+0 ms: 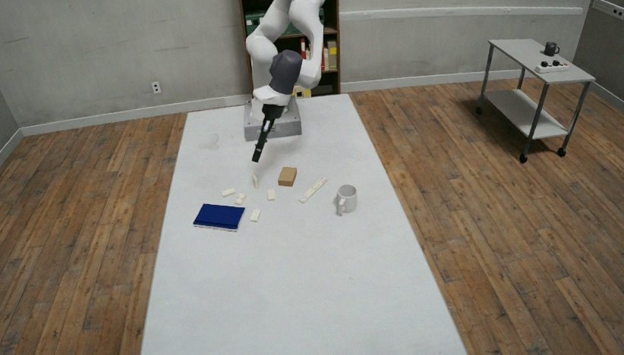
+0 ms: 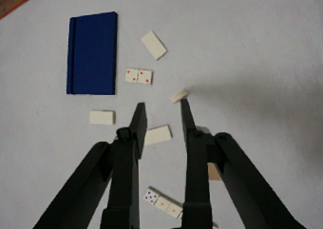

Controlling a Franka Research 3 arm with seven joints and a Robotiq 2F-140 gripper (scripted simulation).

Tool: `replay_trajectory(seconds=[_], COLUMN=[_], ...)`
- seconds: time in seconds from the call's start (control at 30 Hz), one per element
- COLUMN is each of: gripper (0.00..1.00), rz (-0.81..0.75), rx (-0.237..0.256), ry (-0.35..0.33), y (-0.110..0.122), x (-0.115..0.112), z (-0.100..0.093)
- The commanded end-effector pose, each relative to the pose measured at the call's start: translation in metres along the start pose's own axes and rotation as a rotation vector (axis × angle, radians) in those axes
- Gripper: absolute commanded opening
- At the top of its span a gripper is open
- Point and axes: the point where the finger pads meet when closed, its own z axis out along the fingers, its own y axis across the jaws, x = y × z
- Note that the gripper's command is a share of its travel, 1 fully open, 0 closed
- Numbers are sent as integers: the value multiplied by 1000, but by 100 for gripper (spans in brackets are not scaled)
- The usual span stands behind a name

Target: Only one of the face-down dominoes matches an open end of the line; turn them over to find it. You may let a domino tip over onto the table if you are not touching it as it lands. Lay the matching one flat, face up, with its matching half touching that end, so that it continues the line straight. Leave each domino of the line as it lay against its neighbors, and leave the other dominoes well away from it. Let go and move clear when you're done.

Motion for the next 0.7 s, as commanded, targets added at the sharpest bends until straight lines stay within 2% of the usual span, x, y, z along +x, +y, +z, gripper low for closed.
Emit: replay_trajectory(seconds=[0.0, 0.17, 0.33, 0.47, 0.53, 0.67], gripper=[33, 33, 33, 33, 33, 33], rz=[-61, 25, 96, 138, 138, 165], rx=[-26, -80, -120, -141, -141, -154], ry=[-88, -257, -384, -453, -453, -495], y=[-2, -1, 3, 6, 6, 9], x=[2, 18, 29, 36, 36, 39], z=[1, 13, 26, 35, 35, 41])
